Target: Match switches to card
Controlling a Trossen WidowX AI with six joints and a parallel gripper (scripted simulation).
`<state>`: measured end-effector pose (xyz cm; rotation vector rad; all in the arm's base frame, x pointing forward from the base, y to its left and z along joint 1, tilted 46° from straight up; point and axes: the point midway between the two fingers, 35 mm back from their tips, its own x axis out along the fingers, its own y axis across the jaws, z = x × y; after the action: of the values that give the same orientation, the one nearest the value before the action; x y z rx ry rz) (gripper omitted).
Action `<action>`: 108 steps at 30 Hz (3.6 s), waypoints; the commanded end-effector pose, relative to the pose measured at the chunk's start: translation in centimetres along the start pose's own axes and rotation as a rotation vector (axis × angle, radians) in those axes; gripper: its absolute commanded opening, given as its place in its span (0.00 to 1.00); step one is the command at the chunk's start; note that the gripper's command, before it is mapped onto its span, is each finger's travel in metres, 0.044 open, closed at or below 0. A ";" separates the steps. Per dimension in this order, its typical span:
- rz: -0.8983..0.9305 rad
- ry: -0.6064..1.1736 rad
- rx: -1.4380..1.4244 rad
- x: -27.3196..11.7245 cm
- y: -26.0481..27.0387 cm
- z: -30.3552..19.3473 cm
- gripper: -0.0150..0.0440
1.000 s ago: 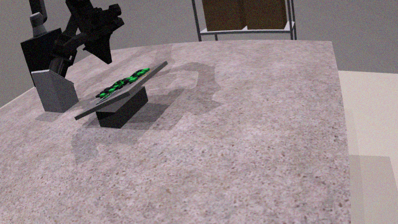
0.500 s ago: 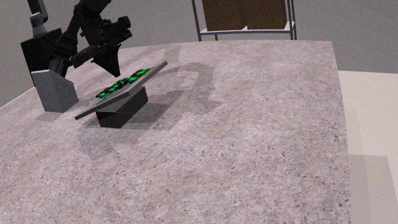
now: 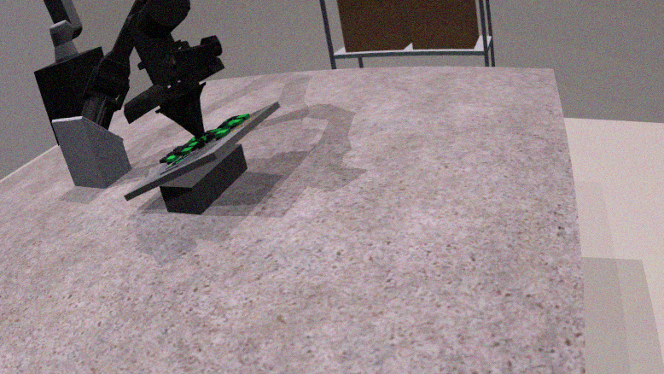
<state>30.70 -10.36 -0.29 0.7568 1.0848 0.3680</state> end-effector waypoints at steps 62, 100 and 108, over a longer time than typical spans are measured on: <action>0.000 -0.008 0.003 -1.7 -0.1 0.0 0.25; 0.007 0.001 0.008 -0.8 4.1 -4.1 0.25; 0.007 0.001 0.008 0.2 4.1 -4.1 0.25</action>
<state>27.51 -6.20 1.71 0.7569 1.0837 0.3682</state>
